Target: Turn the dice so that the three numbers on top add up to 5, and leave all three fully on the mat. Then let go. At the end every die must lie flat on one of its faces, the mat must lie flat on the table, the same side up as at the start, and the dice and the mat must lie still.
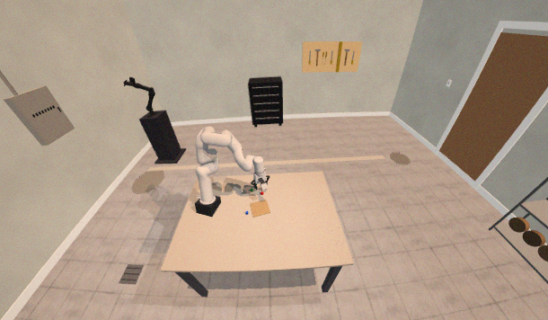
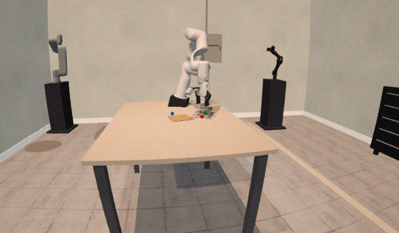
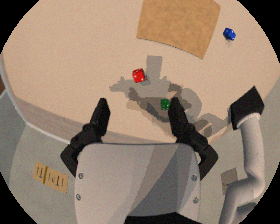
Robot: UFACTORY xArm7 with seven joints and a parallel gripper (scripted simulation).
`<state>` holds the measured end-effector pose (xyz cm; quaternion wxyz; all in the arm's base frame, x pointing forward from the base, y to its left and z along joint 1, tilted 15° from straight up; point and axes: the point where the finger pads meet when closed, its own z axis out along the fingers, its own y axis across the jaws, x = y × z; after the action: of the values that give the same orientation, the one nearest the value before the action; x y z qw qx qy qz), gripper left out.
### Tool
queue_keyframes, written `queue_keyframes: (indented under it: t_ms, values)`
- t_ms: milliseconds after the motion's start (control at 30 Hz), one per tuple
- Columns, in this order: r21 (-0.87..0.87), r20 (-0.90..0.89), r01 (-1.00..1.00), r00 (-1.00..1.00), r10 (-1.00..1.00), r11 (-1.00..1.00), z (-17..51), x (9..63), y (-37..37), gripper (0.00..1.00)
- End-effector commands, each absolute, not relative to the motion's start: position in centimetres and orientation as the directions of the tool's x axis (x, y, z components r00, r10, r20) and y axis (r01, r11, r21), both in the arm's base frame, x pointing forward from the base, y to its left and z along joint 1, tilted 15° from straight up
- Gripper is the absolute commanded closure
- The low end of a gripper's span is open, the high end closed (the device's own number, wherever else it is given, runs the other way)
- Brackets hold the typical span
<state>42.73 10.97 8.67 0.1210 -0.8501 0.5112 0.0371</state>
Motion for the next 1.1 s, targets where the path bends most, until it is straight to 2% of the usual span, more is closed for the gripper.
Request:
queue_keyframes:
  t_ms: [0, 167, 633, 667, 1067]
  values:
    - [-0.208, -0.164, -0.795, 0.603, -0.781, -0.570, 8.63, 42.84, 10.89, 0.00]
    - [-0.222, -0.142, -0.735, 0.675, -0.724, -0.641, 8.54, 42.82, 10.87, 0.00]
    - [-0.229, -0.129, -0.695, 0.715, -0.687, -0.681, 8.48, 42.81, 10.85, 0.00]
    - [-0.229, -0.129, -0.695, 0.715, -0.687, -0.681, 8.48, 42.81, 10.85, 0.64]
    - [-0.229, -0.129, -0.695, 0.715, -0.687, -0.681, 8.48, 42.81, 10.85, 0.64]
